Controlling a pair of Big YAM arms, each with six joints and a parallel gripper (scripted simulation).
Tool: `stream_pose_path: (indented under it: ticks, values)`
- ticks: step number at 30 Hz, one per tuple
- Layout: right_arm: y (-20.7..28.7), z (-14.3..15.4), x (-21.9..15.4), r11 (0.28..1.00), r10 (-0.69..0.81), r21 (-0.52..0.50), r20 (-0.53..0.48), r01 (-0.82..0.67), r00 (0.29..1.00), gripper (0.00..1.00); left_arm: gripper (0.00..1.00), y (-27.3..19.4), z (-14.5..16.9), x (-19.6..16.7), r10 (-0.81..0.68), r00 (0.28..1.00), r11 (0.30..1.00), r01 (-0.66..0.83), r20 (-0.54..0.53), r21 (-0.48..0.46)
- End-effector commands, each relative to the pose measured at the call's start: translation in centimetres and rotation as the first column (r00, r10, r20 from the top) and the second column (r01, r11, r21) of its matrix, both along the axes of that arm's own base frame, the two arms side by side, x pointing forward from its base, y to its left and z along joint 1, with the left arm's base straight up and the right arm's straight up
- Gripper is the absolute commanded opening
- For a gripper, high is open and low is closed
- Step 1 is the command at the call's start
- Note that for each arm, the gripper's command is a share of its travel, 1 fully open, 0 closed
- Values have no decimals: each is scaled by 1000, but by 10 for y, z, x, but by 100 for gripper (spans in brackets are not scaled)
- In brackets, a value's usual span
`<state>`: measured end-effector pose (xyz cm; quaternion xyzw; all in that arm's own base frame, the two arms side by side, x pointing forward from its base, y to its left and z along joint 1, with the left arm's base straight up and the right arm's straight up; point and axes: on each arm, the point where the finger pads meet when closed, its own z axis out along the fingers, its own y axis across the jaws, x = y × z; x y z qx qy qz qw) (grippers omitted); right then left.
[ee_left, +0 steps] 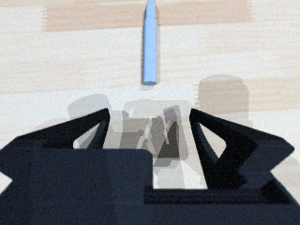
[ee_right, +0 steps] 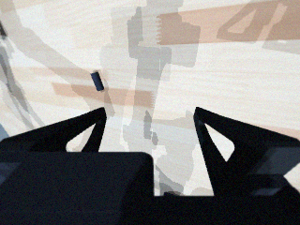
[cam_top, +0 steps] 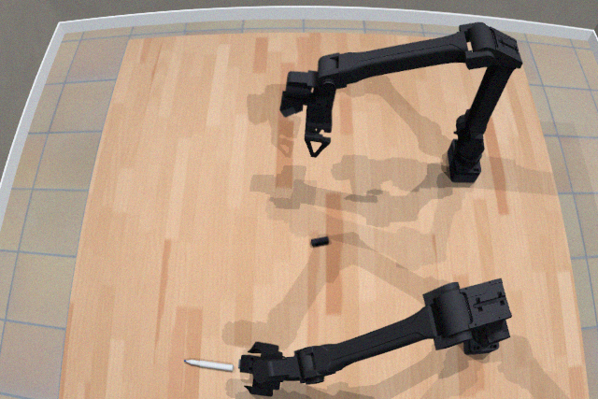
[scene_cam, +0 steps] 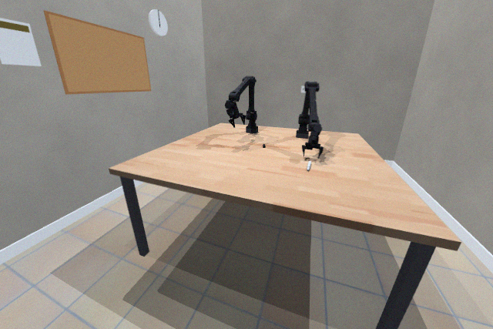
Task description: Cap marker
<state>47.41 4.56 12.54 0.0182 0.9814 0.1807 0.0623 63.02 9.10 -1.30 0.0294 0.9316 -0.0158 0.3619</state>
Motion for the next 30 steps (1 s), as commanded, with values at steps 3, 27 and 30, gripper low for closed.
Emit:
stream_pose_path:
  ticks: [3, 27, 30]
  values:
    - [80, -36, 34, 995, 51, -82, -160, -65, 986, 100, 100, 1, 37, 29, -3, 996, 1000, 2, 87, 8]
    - [222, -132, -15, 897, 204, -325, -299, -300, 932, 64, 63, -6, 26, 45, -7, 996, 1000, 7, 89, 4]
    - [221, -126, -19, 907, 212, -321, -210, -272, 954, 64, 63, -6, 20, 51, -7, 996, 1000, 7, 89, 6]
